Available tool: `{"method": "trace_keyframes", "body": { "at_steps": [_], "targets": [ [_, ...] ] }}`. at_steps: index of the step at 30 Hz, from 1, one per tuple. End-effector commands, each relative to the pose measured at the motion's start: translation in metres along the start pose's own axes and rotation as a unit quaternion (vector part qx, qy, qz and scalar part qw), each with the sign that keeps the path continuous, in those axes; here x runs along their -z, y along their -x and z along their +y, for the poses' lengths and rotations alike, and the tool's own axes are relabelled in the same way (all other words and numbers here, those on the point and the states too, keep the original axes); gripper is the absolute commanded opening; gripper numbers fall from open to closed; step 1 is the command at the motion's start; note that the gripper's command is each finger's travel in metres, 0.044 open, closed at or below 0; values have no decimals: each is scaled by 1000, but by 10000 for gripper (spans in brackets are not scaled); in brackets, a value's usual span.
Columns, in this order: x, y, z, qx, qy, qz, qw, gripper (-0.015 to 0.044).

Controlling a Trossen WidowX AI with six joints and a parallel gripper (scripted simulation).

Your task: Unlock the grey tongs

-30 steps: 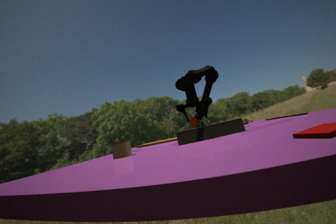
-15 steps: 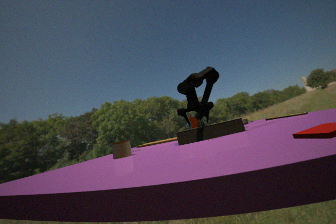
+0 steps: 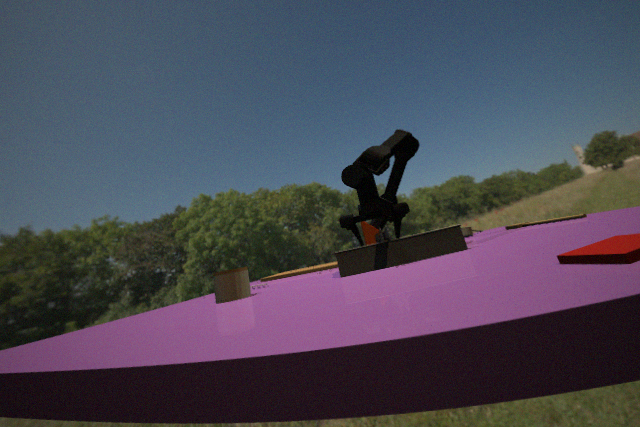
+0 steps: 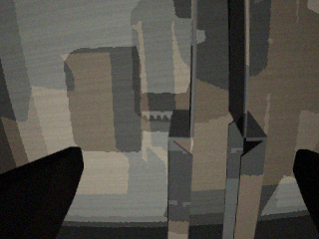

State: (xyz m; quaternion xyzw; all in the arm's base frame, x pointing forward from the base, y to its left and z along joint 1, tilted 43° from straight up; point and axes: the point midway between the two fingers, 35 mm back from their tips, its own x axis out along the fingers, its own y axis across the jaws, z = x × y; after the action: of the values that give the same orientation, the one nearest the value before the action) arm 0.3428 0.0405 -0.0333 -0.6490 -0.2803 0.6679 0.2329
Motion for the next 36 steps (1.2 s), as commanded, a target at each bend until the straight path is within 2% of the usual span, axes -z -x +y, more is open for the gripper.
{"method": "trace_keyframes", "body": {
  "at_steps": [1, 10, 22, 36],
  "targets": [
    [-2, -7, -1, 3, -3, -1, 1000, 440],
    [-3, -19, -1, 3, -3, -1, 1000, 440],
    [-1, -16, -1, 1, 0, -1, 1000, 125],
    [-1, -16, -1, 1, 0, -1, 1000, 32]
  ]
}}
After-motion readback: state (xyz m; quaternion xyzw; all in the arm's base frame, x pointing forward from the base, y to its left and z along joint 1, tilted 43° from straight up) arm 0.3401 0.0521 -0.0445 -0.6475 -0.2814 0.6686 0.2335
